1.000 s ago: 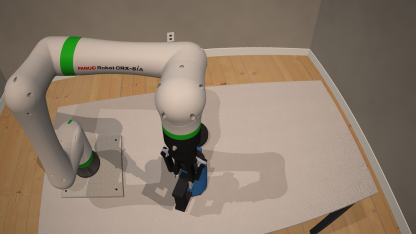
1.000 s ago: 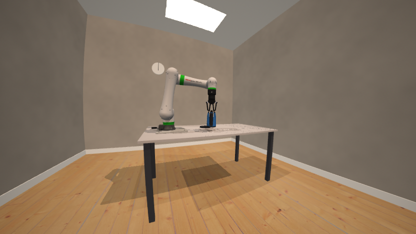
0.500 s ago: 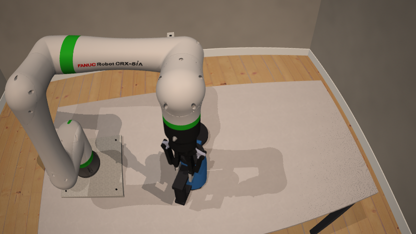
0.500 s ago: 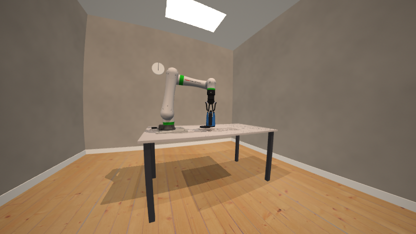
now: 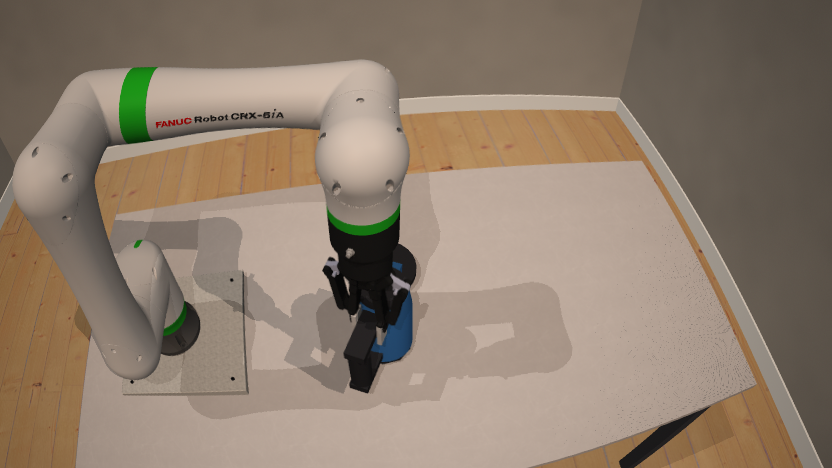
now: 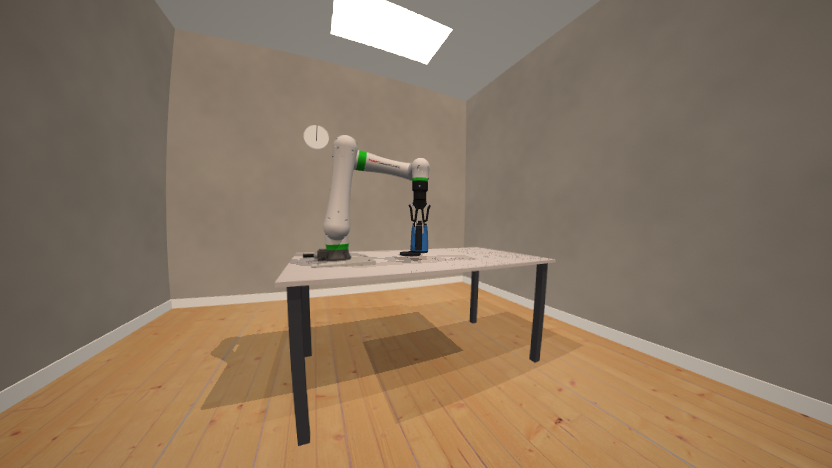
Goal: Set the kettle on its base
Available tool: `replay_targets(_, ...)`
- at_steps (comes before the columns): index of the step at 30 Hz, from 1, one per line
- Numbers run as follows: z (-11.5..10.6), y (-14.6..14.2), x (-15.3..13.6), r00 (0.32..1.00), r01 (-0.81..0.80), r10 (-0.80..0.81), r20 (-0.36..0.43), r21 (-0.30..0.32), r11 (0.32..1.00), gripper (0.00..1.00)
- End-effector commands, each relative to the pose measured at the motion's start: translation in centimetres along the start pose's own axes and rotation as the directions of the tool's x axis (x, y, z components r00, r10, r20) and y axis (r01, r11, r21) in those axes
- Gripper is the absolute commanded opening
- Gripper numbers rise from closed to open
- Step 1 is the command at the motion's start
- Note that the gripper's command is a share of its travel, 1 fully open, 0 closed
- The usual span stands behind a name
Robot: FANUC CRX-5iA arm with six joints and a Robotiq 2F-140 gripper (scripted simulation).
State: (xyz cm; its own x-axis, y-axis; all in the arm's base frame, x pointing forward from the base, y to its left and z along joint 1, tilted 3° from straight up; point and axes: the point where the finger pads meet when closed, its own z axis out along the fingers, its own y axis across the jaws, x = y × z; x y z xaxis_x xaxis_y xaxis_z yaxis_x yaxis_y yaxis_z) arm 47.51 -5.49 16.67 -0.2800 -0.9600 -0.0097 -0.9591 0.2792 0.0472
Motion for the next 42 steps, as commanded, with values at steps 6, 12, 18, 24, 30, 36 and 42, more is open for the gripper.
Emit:
replay_targets(6,0.0,1.0,-2.6,1.0,0.0,0.0,0.0,0.001,1.0,0.0)
replay_targets(12,0.0,1.5,-3.9,1.0,0.0,0.0,0.0,0.001,1.0,0.0)
replay_targets(18,0.0,2.2,-6.0,1.0,0.0,0.0,0.0,0.001,1.0,0.0)
replay_targets(24,0.0,2.8,-7.7,1.0,0.0,0.0,0.0,0.001,1.0,0.0)
replay_targets(30,0.0,3.5,-9.3,1.0,0.0,0.0,0.0,0.001,1.0,0.0)
replay_targets(36,0.0,4.2,-11.3,1.0,0.0,0.0,0.0,0.001,1.0,0.0)
replay_targets(42,0.0,4.6,-12.5,1.0,0.0,0.0,0.0,0.001,1.0,0.0)
